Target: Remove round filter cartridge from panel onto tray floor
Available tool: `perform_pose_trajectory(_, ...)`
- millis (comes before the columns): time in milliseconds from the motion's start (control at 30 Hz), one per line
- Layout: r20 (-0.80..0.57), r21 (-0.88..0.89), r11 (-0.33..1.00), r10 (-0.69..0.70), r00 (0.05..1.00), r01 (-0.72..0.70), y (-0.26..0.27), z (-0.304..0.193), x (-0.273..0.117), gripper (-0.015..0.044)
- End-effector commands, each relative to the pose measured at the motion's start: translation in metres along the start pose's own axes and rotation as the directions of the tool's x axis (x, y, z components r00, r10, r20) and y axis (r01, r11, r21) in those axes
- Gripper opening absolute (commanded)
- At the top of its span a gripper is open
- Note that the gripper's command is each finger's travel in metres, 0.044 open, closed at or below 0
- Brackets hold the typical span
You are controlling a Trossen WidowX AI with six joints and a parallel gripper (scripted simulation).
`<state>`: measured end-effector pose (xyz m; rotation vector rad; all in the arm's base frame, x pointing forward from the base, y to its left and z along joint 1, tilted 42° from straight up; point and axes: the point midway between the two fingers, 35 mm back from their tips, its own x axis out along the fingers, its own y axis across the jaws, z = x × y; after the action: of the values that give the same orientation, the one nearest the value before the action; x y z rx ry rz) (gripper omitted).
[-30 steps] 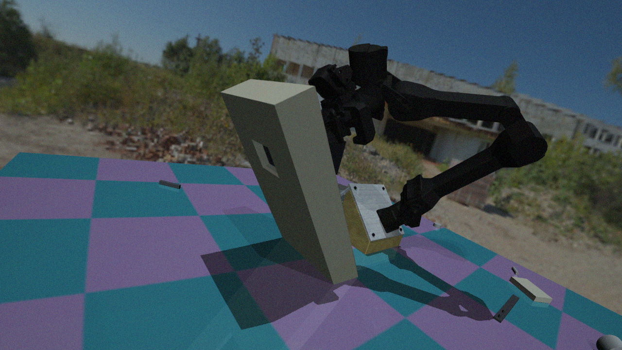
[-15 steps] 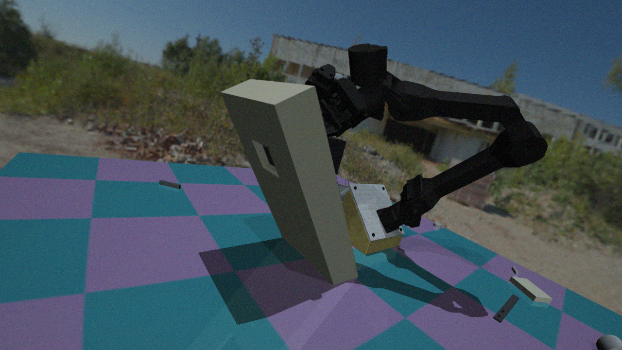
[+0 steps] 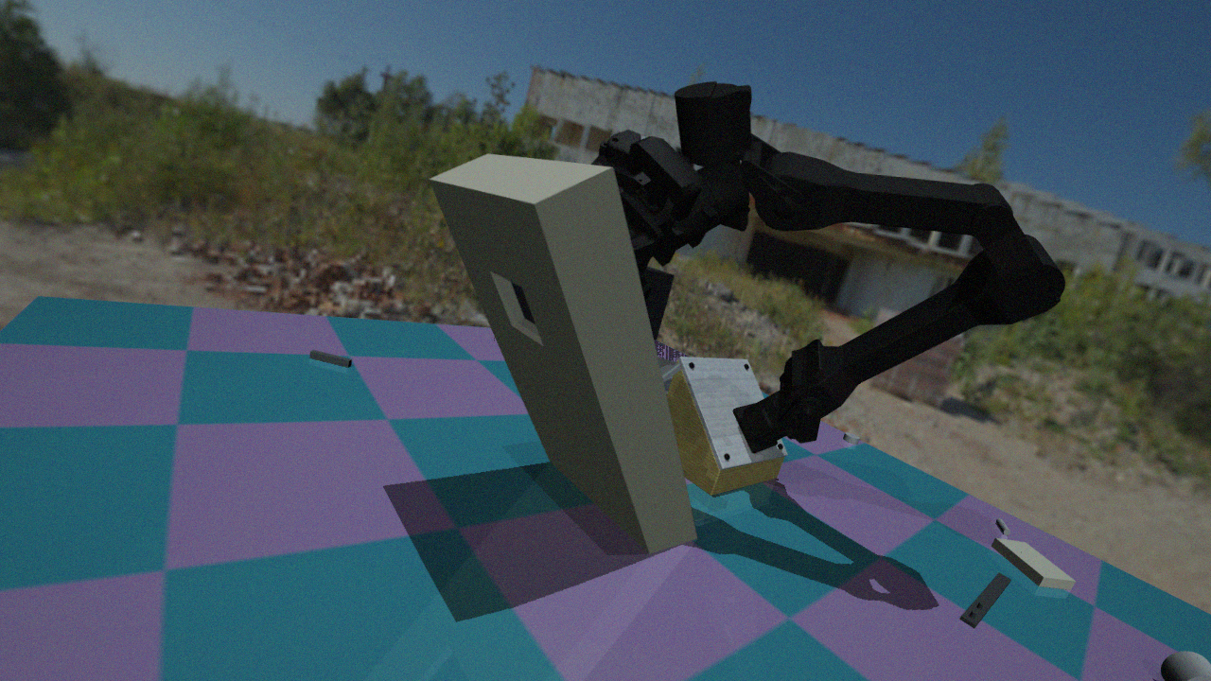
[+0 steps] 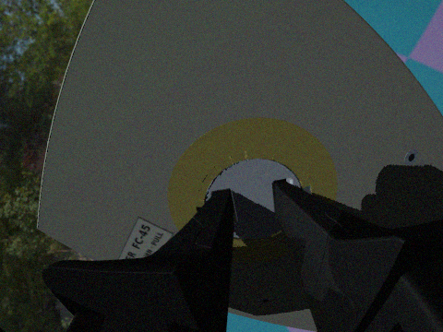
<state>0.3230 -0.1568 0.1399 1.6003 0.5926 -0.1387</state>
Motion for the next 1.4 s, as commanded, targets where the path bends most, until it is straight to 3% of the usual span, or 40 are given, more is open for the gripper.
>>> perform_pose_trajectory(0, -0.005, 0.014, 1.0, -0.01, 1.0, 0.01, -0.004, 0.002, -0.019, 0.0)
perform_pose_trajectory(367, -0.004, -0.03, 1.0, 0.0, 1.0, 0.0, -0.003, -0.001, -0.069, 0.0)
perform_pose_trajectory(1367, -0.004, -0.03, 1.0, 0.0, 1.0, 0.0, -0.06, -0.046, -0.061, 0.0)
